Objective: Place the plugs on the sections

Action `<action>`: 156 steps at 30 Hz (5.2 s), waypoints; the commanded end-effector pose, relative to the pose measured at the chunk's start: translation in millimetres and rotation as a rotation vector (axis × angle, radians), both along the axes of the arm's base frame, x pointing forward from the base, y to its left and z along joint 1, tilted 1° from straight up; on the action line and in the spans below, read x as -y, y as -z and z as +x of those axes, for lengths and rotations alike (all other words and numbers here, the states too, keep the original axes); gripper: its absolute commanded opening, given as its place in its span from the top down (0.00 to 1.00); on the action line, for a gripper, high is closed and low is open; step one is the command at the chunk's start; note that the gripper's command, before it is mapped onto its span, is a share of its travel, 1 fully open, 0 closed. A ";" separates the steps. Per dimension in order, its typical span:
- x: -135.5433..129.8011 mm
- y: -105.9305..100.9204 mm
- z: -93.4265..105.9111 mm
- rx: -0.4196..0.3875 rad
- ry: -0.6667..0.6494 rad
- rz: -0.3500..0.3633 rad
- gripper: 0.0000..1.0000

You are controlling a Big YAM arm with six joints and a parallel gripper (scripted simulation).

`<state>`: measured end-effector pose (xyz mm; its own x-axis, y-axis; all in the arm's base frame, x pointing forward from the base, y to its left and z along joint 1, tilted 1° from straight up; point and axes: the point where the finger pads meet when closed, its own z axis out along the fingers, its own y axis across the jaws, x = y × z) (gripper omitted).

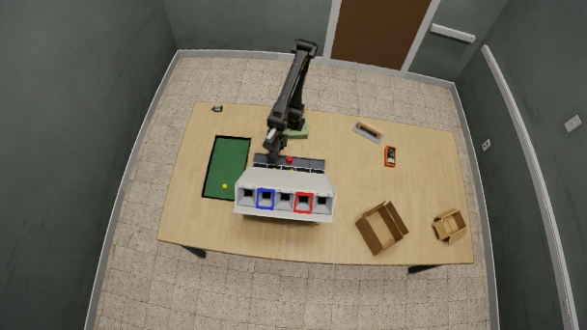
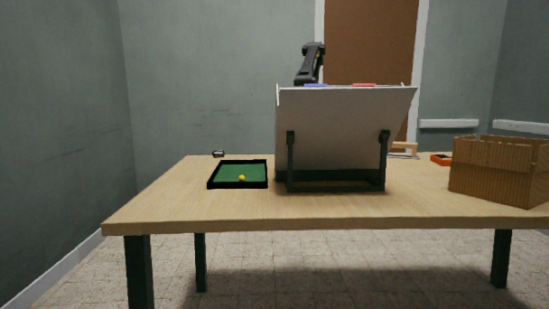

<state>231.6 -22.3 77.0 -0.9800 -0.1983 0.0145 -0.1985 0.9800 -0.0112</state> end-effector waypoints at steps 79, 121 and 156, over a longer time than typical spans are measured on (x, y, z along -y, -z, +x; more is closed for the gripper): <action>10.2 -3.7 24.7 0.039 0.004 0.000 1.00; 9.6 70.9 12.8 0.011 0.003 0.003 1.00; 9.8 69.6 13.9 0.020 0.003 0.002 1.00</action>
